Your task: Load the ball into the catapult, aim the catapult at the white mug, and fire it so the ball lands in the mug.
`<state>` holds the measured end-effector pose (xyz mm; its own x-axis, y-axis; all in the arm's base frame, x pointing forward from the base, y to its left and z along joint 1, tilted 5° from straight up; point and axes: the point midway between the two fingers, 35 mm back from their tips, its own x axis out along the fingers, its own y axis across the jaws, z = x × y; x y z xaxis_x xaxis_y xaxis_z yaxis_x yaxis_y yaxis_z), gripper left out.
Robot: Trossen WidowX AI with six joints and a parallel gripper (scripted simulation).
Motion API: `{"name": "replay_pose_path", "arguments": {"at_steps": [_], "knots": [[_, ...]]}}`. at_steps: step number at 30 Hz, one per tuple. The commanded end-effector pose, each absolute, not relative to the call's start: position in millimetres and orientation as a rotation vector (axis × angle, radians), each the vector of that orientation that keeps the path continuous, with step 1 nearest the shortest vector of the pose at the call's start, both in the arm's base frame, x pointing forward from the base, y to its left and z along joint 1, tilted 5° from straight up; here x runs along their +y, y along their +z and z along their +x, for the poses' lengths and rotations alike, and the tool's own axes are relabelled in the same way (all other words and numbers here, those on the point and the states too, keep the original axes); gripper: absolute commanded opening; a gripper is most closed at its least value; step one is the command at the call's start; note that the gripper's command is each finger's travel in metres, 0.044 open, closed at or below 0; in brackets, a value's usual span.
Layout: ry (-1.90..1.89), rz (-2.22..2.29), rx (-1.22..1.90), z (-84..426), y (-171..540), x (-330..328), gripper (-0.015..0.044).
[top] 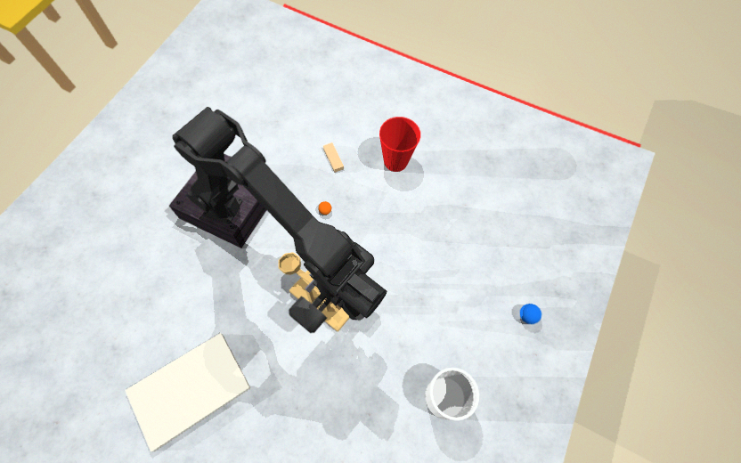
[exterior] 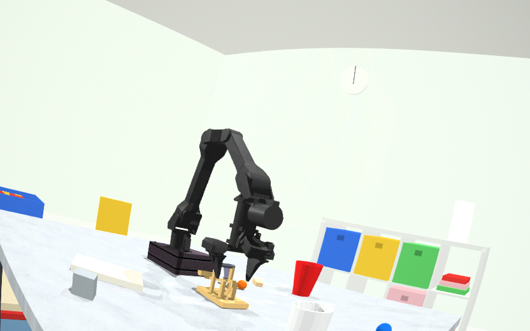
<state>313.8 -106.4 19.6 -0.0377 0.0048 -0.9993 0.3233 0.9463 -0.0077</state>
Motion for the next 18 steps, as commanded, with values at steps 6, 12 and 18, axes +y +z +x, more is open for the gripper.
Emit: {"name": "replay_pose_path", "arguments": {"at_steps": [6,12,18], "knots": [[-0.256,0.258,1.601,312,3,-106,0.0440],[-0.256,0.258,1.601,312,-6,-106,0.0440],[-0.256,0.258,1.601,311,-16,-105,0.0440]]}}
